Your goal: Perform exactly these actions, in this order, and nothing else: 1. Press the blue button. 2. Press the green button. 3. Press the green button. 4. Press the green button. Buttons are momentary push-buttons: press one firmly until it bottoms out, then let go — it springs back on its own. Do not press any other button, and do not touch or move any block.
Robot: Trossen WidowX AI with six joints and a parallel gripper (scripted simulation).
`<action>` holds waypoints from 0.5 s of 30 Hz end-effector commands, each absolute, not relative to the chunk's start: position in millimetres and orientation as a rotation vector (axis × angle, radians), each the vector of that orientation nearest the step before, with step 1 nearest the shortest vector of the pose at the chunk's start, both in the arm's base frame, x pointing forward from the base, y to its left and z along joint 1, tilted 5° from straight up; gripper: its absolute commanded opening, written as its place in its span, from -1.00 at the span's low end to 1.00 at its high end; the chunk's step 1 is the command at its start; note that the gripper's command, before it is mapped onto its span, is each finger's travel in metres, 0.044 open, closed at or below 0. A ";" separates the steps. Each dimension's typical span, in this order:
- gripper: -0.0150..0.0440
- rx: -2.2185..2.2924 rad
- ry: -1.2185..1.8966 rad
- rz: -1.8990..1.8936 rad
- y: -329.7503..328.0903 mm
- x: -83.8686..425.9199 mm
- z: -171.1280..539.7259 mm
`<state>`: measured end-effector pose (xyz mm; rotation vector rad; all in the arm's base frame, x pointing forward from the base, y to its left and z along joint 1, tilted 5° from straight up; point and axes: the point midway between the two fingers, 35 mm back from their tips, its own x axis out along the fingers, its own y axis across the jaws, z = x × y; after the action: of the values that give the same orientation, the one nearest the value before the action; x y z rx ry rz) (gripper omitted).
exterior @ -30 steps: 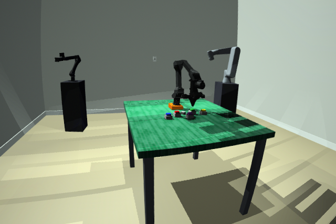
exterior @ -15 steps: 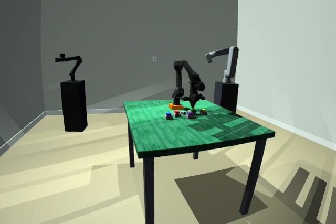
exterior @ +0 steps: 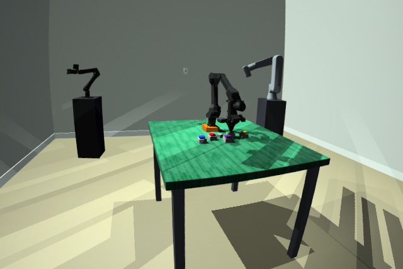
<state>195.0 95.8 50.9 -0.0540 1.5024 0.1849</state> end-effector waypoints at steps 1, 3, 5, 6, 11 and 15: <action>-0.42 -0.056 1.511 0.177 95.0 194.5 48.5; -0.42 -0.056 1.511 0.177 95.0 194.5 48.5; -0.42 -0.056 1.511 0.177 95.0 194.5 48.5; -0.42 -0.056 1.511 0.177 95.0 194.5 48.5; -0.42 -0.054 1.504 0.184 95.5 195.0 52.9; -0.42 -0.056 1.510 0.177 92.2 192.8 83.3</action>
<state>191.9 93.2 64.9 -0.0572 1.5293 0.1736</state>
